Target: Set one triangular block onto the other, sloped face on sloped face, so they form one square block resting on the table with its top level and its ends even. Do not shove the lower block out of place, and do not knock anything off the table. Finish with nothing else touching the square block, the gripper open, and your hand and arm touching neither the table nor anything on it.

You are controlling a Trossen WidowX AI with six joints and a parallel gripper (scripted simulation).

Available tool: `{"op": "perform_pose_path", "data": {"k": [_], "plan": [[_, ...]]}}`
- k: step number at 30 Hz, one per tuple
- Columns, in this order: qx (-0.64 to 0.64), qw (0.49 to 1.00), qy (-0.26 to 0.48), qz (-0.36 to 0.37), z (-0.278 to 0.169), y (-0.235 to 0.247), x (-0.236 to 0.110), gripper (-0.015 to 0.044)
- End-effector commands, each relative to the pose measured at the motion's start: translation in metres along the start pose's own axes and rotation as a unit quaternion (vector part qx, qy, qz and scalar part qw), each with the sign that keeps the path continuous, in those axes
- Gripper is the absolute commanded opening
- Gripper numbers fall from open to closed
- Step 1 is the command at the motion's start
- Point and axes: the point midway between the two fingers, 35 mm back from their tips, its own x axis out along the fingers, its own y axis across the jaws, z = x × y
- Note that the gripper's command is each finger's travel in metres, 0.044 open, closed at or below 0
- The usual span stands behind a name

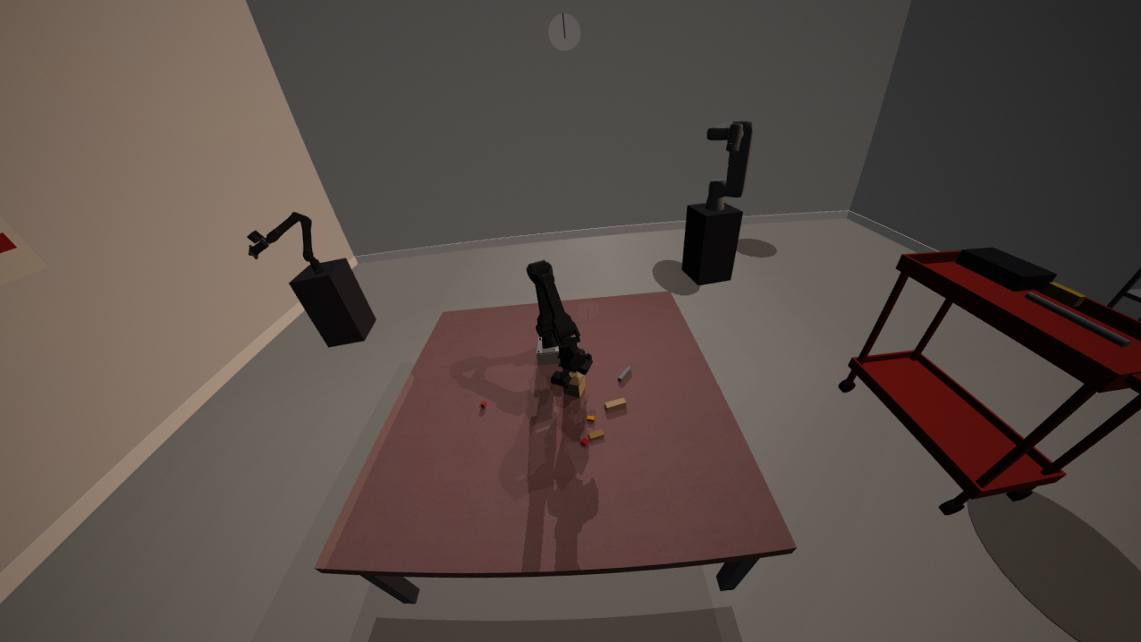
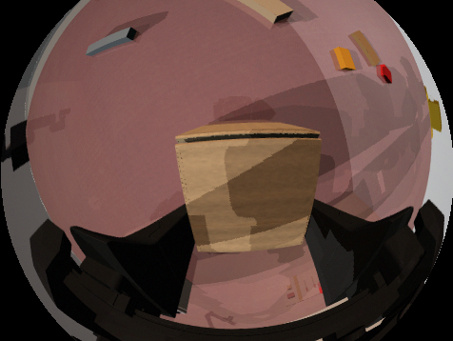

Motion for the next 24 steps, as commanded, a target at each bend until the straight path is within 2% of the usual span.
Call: {"op": "perform_pose_path", "data": {"k": [1,24], "plan": [[0.002,1.0,-0.002,0.0,0.0008,0.0002,0.0003,0.0],[0.003,1.0,-0.003,0.001,0.0019,0.0004,0.0022,0.0]]}}
